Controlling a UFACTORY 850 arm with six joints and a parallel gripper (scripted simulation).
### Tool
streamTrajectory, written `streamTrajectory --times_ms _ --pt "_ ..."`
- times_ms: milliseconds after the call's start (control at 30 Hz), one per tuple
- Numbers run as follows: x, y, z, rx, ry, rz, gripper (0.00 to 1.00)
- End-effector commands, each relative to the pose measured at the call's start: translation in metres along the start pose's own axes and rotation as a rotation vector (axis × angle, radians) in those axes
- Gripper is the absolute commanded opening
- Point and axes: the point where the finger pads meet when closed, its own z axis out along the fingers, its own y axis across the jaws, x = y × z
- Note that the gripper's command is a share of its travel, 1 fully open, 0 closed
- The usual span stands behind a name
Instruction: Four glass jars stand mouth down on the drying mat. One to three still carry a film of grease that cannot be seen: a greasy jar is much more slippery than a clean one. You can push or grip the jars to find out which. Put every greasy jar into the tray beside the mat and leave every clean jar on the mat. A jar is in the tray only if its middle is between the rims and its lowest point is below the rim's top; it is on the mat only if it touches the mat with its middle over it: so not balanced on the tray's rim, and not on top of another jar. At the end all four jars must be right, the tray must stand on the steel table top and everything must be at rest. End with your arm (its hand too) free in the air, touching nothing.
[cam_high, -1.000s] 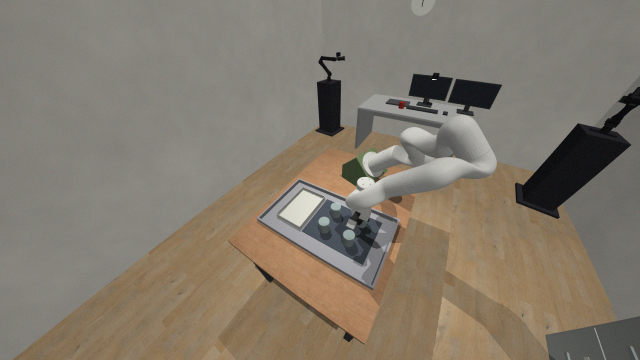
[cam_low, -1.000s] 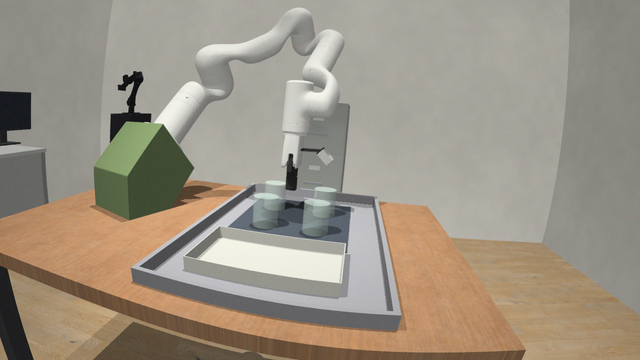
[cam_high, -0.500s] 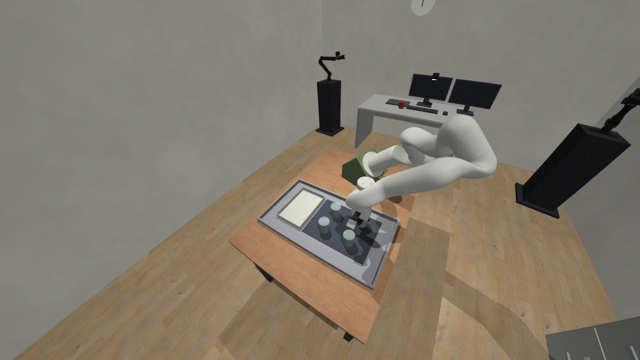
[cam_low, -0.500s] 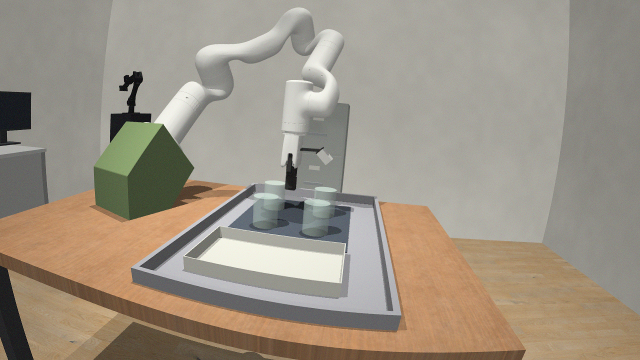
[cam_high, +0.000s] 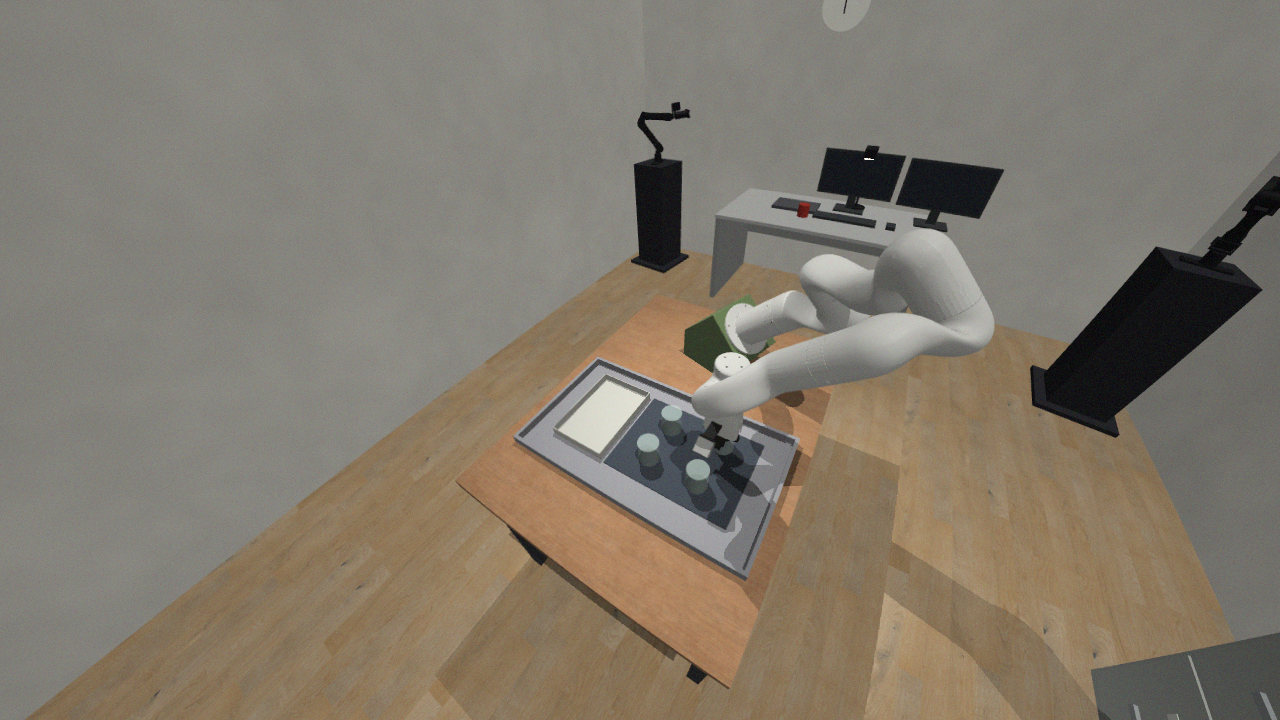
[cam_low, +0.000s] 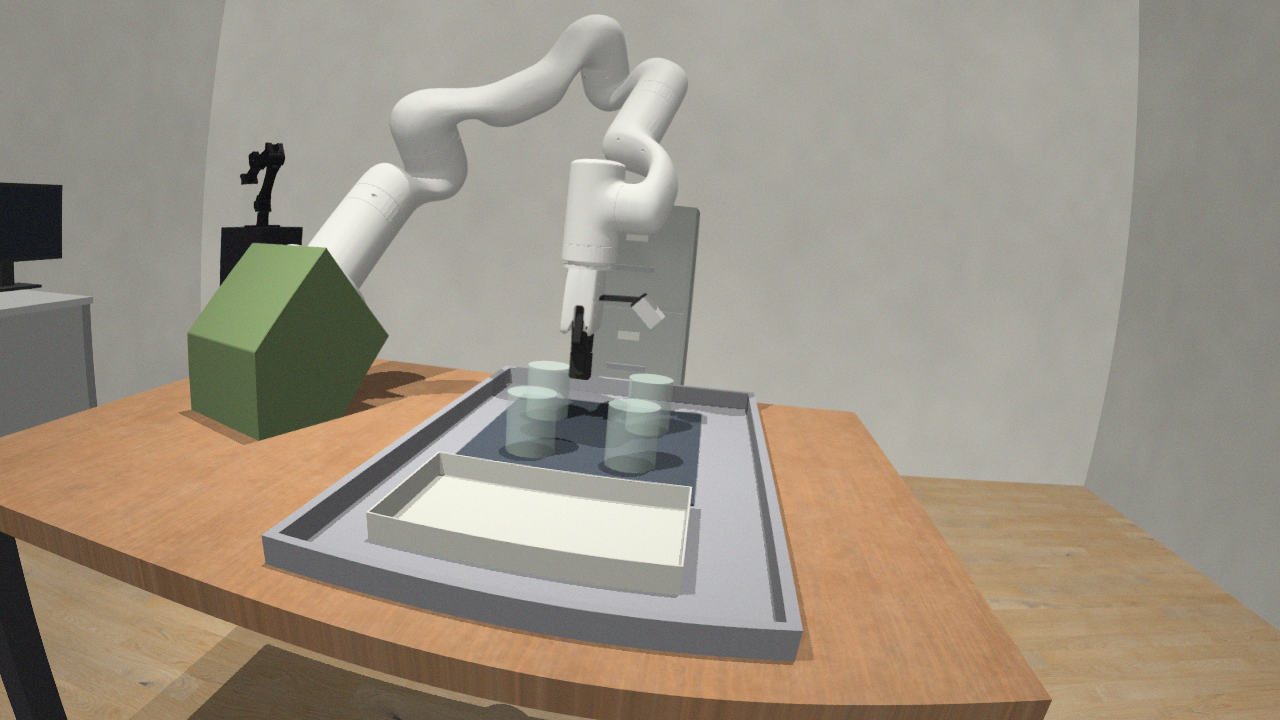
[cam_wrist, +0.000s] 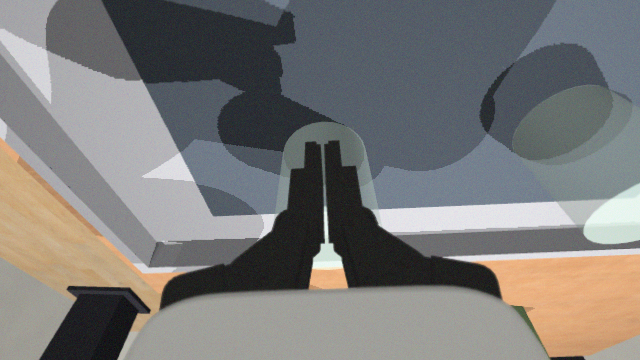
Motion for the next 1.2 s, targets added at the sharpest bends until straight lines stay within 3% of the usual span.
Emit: streamTrajectory --times_ms 0,1167 --pt "-0.0001 0.0001 -0.0008 0.000 0.001 0.000 0.00" --pt "-0.0041 0.0001 -0.0040 0.000 0.001 0.000 0.00"
